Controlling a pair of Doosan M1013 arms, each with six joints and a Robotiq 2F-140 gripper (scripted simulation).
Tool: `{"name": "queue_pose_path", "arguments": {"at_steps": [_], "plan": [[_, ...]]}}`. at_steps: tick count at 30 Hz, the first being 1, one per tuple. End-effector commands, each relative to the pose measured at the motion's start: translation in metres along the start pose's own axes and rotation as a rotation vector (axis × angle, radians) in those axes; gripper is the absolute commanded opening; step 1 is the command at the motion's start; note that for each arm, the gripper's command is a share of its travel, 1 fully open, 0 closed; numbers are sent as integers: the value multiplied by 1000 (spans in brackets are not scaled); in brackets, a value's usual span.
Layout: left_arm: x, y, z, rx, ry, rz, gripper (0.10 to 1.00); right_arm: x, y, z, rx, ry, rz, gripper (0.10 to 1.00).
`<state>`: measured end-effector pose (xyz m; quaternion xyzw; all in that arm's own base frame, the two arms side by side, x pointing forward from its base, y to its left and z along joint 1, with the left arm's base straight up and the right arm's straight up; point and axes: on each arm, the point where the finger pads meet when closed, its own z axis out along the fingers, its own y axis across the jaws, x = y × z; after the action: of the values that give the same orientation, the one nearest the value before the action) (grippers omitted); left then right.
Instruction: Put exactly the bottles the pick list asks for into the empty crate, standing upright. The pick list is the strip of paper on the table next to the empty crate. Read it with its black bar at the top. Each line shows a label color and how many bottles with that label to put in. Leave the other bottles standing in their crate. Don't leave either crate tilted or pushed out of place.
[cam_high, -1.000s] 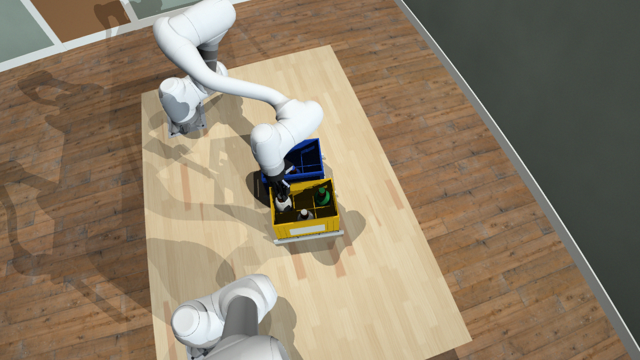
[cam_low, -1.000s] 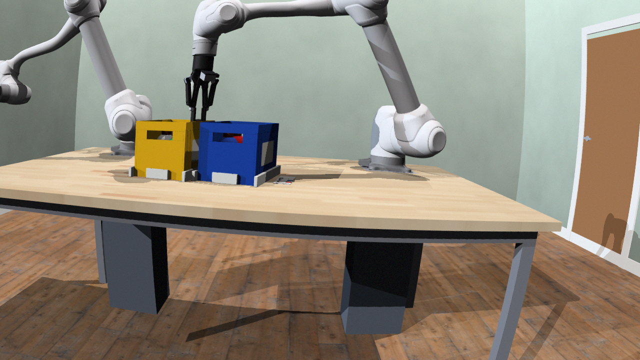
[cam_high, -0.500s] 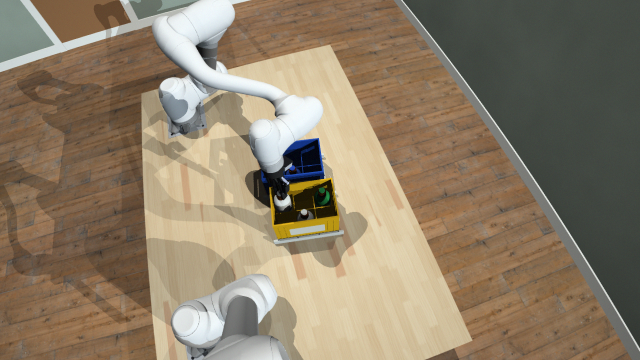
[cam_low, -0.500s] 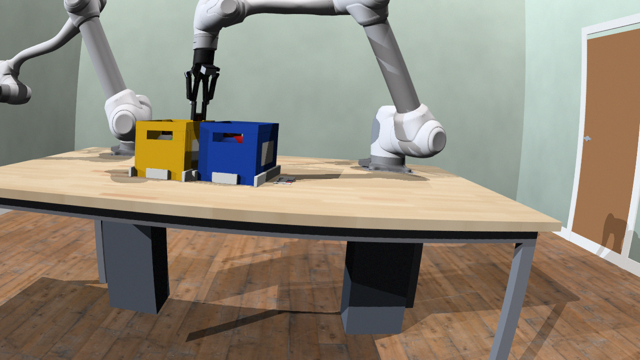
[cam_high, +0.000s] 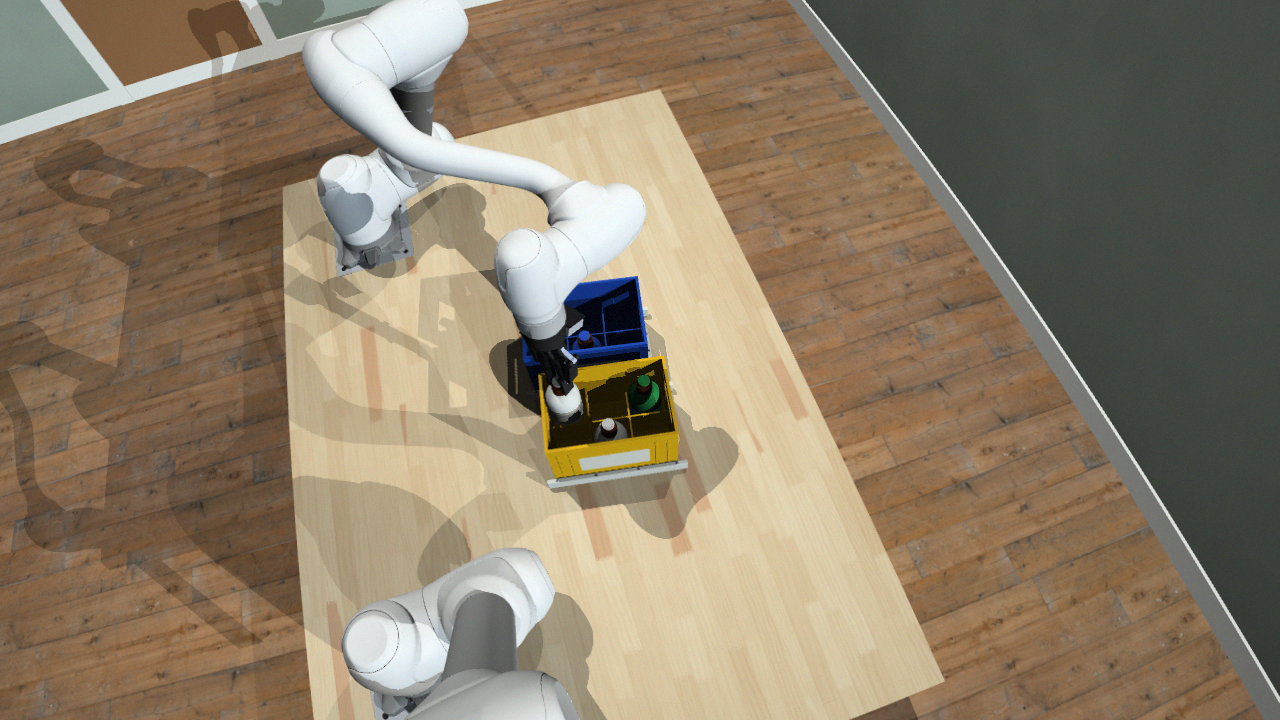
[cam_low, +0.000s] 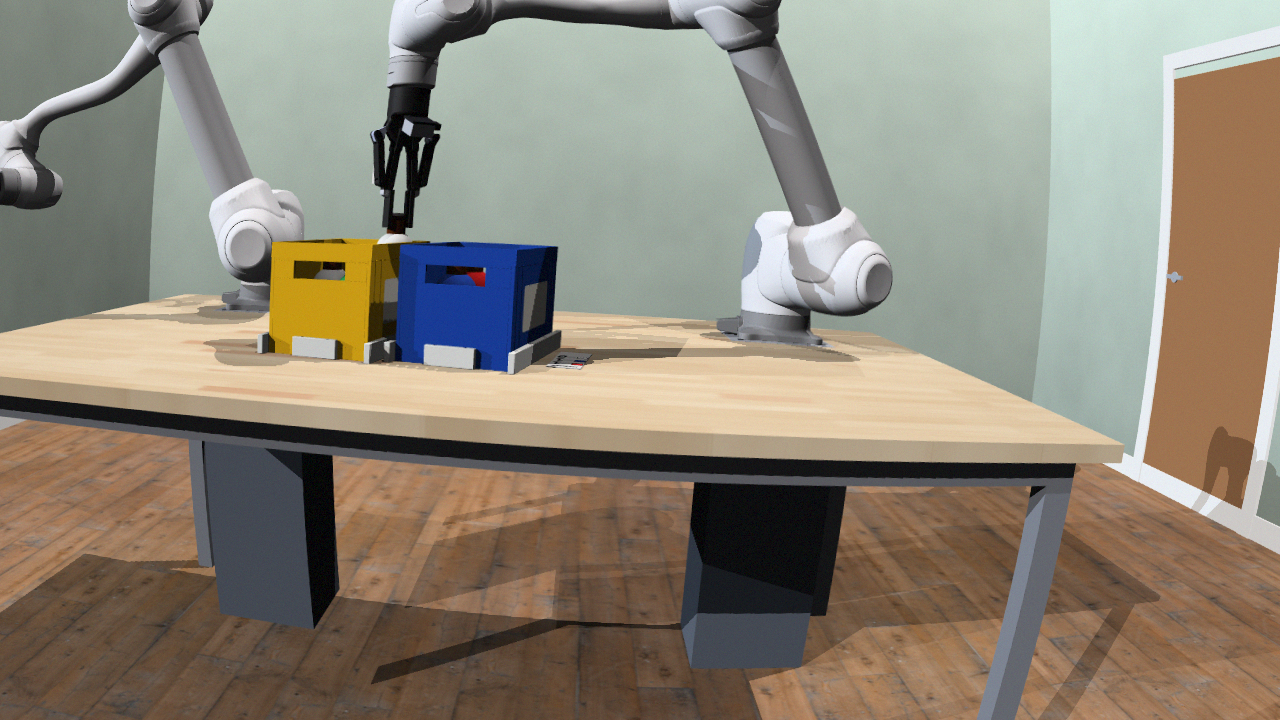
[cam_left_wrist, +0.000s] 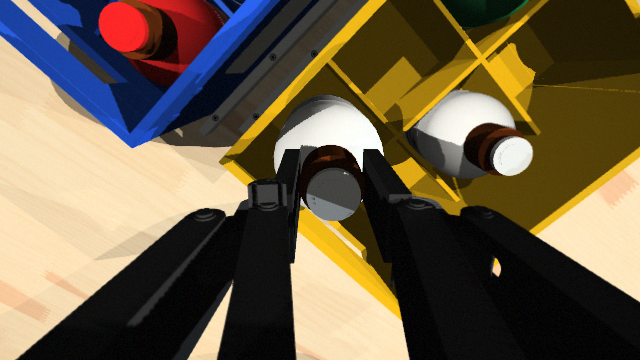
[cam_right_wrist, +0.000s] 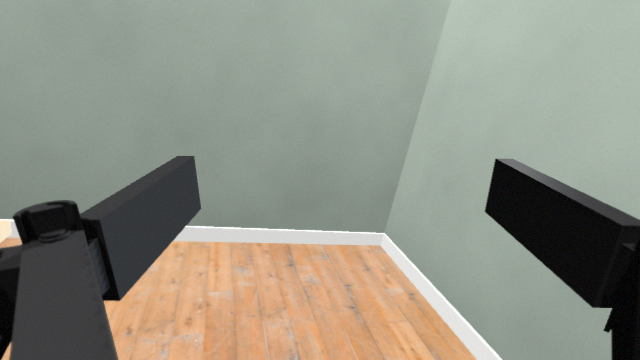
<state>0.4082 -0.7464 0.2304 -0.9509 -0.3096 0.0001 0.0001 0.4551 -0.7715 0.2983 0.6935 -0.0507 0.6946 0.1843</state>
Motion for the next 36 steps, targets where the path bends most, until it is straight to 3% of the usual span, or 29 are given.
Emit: {"name": "queue_pose_path", "arguments": {"at_steps": [1, 36], "plan": [[0, 0, -7, -2, 0, 0, 99, 1, 0, 0, 0, 1, -2, 1000], [0, 0, -59, -2, 0, 0, 99, 1, 0, 0, 0, 1, -2, 1000]]}}
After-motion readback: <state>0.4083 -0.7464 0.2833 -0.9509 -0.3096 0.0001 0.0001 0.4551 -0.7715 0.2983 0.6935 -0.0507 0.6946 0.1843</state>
